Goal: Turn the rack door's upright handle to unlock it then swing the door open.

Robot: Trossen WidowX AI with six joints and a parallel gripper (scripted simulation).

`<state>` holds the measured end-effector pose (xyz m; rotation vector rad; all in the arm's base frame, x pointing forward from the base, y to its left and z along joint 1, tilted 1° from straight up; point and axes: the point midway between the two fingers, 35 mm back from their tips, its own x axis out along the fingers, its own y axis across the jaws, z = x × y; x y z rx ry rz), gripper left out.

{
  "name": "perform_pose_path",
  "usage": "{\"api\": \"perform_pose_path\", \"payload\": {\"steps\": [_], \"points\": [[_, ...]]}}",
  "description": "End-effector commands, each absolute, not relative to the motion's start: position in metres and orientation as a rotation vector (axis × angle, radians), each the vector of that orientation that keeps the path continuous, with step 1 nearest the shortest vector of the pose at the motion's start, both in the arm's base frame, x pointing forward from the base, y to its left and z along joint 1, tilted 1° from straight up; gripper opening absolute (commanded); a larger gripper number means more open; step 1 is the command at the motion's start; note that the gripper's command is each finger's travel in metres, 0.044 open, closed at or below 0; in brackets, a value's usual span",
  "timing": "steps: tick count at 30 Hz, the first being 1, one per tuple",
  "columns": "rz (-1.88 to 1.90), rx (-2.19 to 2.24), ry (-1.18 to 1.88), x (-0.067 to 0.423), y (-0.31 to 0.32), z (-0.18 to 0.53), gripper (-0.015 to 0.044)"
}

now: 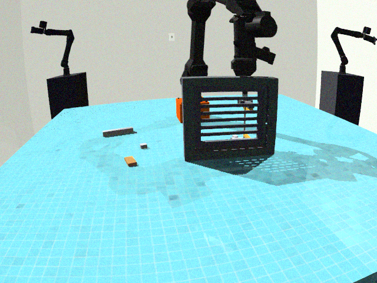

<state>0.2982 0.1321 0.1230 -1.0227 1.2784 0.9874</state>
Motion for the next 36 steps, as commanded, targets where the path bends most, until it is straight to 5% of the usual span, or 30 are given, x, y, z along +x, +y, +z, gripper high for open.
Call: {"api": "perform_pose_path", "payload": {"steps": [1,22,32,36], "points": [[1.187,-1.236,1.164,0.2983,0.1316,0.1222,0.0011],[1.479,-1.543,0.941,0.2983,0.1316,0.1222,0.0011],[1.479,-1.543,0.941,0.2983,0.1316,0.1222,0.0274],[1.429,-1.49,0.985,0.2983,0.1317,0.1222,0.0283]]}}
